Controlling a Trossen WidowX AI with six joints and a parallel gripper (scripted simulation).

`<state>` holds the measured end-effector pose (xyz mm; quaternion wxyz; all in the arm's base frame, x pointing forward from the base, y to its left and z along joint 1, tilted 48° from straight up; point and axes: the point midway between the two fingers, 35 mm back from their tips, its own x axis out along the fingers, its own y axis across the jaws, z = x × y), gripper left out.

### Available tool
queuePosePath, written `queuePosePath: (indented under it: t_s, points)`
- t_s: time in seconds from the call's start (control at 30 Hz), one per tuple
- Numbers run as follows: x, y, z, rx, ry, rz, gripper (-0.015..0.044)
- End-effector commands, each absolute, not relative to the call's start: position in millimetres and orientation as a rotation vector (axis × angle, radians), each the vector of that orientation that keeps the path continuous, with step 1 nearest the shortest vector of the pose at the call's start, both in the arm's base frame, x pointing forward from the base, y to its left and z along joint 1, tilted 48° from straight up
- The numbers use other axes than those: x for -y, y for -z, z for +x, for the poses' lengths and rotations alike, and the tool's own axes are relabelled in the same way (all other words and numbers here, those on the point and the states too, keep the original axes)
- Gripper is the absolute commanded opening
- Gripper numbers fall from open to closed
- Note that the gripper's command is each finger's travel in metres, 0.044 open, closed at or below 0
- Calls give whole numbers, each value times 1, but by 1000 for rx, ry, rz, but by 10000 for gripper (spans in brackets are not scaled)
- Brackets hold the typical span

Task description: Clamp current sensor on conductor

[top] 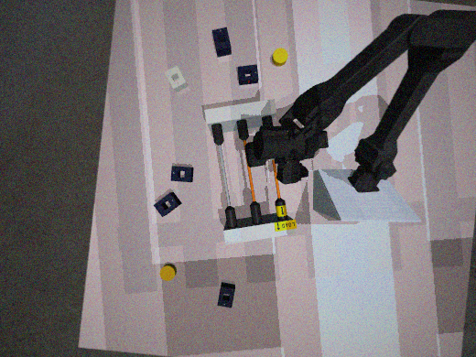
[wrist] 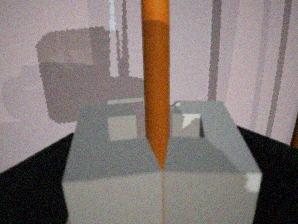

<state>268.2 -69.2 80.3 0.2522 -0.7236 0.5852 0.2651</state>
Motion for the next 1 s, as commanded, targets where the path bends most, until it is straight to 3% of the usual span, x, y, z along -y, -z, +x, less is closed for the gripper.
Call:
queuePosePath:
  t_s: [0.0,0.4,0.97]
  points:
    - [69,-80,268,-1591,-720,-1968,0]
    - [69,-80,268,-1591,-720,-1968,0]
    - [67,-82,268,-1617,-734,-1949,440]
